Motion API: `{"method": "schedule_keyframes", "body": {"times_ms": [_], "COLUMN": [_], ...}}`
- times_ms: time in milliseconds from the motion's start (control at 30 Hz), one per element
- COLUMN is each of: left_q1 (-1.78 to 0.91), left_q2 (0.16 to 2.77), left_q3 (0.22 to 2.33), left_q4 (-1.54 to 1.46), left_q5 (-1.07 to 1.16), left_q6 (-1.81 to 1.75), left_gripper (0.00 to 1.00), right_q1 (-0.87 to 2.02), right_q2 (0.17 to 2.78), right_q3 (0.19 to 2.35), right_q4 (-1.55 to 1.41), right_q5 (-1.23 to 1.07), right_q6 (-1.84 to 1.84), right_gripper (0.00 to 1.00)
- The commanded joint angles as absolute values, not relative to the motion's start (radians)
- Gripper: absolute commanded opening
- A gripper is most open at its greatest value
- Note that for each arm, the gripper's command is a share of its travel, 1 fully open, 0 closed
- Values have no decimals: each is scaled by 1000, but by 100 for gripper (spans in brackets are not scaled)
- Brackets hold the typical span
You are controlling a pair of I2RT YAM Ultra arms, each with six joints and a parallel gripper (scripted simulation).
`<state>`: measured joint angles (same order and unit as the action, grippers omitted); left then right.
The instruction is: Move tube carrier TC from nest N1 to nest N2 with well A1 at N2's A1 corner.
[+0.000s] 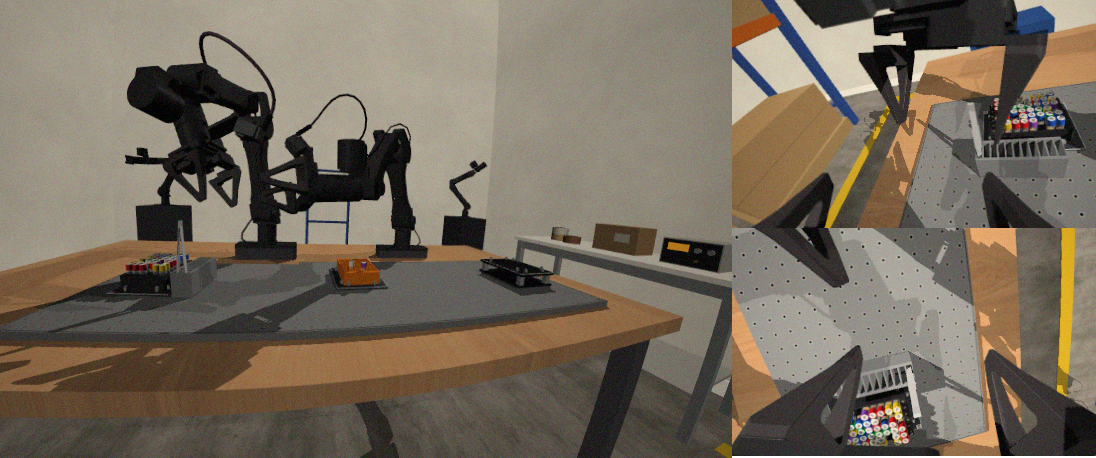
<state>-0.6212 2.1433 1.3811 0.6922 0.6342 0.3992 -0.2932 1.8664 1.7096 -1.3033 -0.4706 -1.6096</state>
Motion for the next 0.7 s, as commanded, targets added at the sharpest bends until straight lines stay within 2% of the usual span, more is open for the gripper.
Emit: {"method": "schedule_keyframes", "body": {"times_ms": [0,667], "left_q1": [-621,-603], "left_q2": [2122,2120], "left_q3": [1395,1367], "left_q4": [697,645], "left_q5": [635,602], "left_q6": [396,375], "left_gripper": [100,100], "right_q1": [-293,-293], "right_q2": [1847,1859], "right_q3": [1726,1715], "right_q4": [-1307,-1302], "right_q5": [-493,-472], "right_q6": [-1608,-1609], "right_gripper": [100,100]}}
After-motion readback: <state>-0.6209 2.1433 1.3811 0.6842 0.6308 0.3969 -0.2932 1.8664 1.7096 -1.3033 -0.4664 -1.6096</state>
